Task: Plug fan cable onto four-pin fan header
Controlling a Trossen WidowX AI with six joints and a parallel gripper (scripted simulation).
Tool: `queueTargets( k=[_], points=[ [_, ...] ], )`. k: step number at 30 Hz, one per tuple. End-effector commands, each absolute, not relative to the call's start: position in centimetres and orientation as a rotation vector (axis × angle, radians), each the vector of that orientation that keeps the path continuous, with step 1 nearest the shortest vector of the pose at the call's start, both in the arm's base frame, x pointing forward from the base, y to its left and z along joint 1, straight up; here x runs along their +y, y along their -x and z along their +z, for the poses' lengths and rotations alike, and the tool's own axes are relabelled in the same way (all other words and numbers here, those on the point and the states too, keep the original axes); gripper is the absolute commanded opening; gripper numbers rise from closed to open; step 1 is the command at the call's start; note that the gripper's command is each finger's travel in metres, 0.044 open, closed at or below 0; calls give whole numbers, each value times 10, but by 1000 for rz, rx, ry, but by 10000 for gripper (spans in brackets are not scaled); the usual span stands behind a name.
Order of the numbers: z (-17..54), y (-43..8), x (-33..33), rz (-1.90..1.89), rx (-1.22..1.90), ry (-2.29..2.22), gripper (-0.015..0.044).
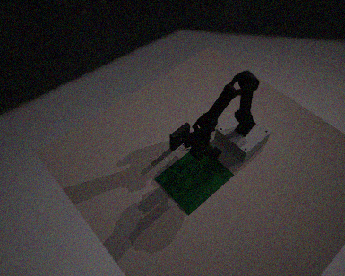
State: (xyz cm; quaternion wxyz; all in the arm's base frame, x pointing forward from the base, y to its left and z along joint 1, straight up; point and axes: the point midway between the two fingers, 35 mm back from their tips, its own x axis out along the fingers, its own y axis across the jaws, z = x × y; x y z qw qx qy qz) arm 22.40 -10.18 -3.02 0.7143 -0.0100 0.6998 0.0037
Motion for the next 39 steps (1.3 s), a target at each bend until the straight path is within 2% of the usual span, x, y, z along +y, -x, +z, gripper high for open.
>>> queueTargets(
  k=[1, 36, 39],
  points=[
    [-35, -221, -101, 10, 1560, 21, 0],
    [-35, -221, -101, 10, 1560, 21, 0],
    [-30, -224, -102, 8, 1550, 23, 79]
  ],
)
